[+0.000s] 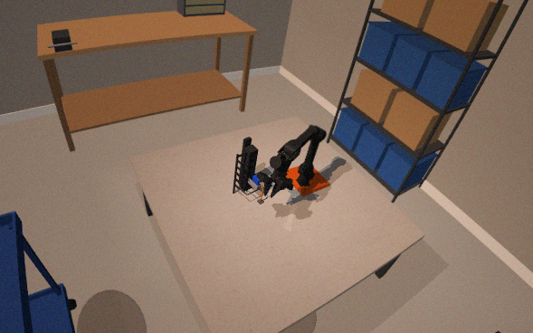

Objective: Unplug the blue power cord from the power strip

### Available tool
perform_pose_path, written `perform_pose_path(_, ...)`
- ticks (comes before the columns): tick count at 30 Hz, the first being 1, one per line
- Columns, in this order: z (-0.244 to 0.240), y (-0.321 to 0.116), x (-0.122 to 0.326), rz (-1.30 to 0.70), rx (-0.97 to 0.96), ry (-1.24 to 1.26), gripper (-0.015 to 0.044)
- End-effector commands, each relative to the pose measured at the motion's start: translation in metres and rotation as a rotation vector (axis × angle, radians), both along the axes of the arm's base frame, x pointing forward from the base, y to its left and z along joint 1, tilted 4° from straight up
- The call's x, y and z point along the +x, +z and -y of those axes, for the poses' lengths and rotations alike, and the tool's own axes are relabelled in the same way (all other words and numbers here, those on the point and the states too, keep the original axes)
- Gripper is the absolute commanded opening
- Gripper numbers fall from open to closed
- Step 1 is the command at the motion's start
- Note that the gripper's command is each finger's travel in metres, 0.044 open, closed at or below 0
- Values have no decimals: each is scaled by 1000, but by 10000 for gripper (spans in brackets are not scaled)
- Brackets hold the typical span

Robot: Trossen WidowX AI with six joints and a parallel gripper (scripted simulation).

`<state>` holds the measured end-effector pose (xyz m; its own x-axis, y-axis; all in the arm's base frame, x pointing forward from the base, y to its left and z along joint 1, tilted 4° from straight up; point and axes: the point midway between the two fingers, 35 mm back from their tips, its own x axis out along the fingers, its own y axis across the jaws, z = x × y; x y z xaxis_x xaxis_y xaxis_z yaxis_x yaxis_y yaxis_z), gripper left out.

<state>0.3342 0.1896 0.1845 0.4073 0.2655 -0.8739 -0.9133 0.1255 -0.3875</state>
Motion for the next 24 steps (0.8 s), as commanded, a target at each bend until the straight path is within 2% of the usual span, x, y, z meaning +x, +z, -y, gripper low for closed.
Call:
perform_pose_path(1, 69, -32, -4, -158, -225, 132, 160)
perform_pose_path(8, 139, -55, -32, -408, -372, 377, 160)
perform_pose_path(24, 142, -56, -31, -413, -374, 382, 160)
